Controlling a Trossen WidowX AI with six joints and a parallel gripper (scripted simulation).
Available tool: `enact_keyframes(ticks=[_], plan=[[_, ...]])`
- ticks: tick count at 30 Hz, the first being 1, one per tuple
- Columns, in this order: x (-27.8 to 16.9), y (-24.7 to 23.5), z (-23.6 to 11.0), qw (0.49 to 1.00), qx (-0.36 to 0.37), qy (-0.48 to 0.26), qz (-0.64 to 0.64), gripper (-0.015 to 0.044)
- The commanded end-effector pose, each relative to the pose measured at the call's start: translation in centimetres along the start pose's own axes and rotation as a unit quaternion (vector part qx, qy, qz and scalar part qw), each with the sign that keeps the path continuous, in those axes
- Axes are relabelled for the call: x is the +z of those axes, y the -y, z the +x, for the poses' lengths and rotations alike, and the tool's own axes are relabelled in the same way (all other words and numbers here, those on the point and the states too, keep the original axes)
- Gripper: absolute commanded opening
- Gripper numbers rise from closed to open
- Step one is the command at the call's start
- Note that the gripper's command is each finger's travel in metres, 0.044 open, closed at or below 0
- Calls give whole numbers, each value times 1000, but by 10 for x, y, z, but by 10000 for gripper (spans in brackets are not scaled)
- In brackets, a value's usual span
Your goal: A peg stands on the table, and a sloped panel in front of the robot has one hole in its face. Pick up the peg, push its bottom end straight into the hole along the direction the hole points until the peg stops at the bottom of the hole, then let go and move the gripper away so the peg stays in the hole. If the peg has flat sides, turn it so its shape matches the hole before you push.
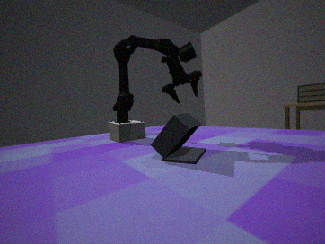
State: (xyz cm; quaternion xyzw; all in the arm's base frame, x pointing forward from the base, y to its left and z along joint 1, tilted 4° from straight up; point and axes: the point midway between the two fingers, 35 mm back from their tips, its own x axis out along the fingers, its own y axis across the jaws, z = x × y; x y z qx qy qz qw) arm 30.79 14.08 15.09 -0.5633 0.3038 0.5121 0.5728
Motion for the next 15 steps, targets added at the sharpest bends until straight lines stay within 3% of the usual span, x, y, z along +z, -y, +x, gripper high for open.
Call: enact_keyframes(ticks=[1,15], plan=[[-12,-7,12,999,22,-17,-42,440],[-45,-28,42,978,91,-47,-181,440]])
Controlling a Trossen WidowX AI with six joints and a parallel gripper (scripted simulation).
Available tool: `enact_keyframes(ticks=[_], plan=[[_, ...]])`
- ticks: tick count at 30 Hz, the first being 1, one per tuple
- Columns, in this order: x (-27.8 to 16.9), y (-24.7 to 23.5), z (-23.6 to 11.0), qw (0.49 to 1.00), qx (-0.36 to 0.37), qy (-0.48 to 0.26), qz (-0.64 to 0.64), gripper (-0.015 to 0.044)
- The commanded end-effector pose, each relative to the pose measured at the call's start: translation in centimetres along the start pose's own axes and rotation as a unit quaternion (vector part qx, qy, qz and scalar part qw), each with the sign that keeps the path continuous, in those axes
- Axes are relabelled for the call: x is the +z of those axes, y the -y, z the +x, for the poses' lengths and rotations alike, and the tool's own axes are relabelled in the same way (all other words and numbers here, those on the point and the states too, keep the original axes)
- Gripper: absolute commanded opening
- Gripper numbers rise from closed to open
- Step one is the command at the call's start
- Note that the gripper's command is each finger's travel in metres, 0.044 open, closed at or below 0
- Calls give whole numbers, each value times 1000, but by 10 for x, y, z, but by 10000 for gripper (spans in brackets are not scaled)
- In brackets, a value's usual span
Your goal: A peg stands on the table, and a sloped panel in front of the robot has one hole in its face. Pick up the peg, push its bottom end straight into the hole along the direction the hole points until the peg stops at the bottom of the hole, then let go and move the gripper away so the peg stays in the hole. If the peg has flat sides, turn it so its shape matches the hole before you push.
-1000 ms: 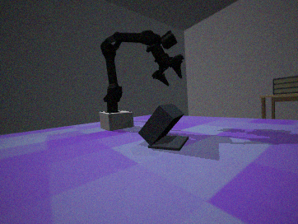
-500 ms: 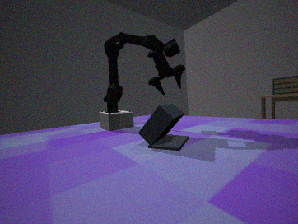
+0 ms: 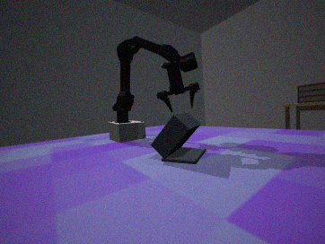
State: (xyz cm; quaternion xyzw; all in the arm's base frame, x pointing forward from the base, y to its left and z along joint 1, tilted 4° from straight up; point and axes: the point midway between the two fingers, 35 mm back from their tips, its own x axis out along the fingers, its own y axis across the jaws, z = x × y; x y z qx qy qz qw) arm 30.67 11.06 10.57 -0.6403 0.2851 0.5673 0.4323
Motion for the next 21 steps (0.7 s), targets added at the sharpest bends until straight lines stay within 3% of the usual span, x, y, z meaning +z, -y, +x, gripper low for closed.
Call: enact_keyframes(ticks=[1,10,21], plan=[[-7,-10,12,999,27,-7,-43,440],[-18,-28,30,989,71,-10,-128,440],[-17,-28,36,989,72,-10,-129,440]])
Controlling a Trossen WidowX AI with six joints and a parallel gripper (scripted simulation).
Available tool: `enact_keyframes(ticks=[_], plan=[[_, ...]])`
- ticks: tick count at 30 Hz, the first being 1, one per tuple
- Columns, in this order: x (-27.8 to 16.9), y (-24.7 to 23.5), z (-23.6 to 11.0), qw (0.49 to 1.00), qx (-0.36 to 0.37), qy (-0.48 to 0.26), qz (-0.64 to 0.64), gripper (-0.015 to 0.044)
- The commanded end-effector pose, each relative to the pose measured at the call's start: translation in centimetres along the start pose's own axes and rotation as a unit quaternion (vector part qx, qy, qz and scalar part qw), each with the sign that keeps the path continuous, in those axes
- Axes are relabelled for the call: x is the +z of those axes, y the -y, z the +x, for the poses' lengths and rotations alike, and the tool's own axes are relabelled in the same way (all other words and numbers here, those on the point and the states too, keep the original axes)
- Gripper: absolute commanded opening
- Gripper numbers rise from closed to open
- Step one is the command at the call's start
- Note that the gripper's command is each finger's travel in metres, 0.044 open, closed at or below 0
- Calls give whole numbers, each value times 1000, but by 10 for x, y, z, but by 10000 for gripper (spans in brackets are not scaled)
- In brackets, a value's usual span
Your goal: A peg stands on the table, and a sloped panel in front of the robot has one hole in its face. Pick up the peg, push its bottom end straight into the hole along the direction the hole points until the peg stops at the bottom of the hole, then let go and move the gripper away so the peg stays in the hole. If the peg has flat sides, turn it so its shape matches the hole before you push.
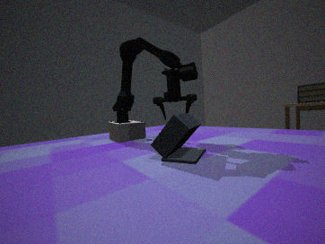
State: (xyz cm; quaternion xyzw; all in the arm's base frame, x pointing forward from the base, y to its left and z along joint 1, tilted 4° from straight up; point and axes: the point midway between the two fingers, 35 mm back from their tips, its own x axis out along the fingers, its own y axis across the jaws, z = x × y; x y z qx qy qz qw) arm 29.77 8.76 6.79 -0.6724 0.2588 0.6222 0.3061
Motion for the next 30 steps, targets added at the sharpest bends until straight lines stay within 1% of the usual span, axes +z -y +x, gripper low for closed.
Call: enact_keyframes(ticks=[1,30], plan=[[-1,-1,6,1000,3,-2,-4,440],[0,-1,53,1000,3,-2,-4,440]])
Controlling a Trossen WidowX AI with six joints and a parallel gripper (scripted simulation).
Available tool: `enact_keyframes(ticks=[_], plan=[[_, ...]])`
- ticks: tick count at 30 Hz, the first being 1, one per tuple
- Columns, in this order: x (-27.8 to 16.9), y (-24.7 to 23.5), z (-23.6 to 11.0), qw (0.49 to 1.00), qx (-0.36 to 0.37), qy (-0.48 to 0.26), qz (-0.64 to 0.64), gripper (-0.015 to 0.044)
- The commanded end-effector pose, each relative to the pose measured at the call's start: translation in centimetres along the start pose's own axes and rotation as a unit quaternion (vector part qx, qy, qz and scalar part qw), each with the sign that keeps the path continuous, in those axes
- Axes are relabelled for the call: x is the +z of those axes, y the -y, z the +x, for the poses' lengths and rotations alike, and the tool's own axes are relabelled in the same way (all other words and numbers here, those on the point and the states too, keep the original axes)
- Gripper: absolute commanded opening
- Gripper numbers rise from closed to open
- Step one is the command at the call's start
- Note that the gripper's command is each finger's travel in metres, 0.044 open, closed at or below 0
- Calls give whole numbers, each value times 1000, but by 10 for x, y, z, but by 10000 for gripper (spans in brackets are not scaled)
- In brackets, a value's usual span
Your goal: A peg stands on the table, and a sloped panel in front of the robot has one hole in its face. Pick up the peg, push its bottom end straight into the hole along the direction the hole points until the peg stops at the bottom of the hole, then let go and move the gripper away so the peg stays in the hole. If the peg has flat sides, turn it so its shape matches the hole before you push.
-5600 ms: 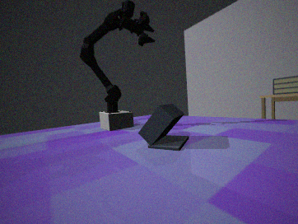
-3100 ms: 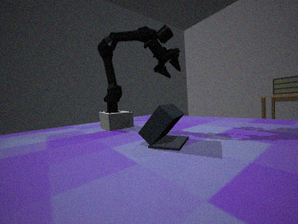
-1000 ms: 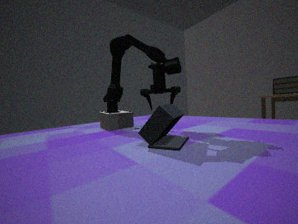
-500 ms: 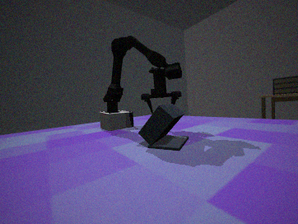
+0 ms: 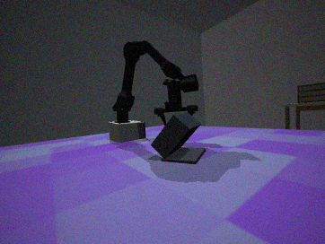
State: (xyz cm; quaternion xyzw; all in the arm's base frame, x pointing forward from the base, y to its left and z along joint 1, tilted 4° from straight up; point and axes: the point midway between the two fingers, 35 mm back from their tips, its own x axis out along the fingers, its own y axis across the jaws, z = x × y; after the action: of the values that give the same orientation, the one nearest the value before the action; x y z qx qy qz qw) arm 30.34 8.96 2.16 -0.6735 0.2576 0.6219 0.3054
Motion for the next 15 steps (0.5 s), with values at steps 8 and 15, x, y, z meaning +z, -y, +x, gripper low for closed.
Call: enact_keyframes(ticks=[8,15], plan=[[1,-3,15,1000,4,-1,-2,440],[1,-2,12,1000,1,1,0,282]])
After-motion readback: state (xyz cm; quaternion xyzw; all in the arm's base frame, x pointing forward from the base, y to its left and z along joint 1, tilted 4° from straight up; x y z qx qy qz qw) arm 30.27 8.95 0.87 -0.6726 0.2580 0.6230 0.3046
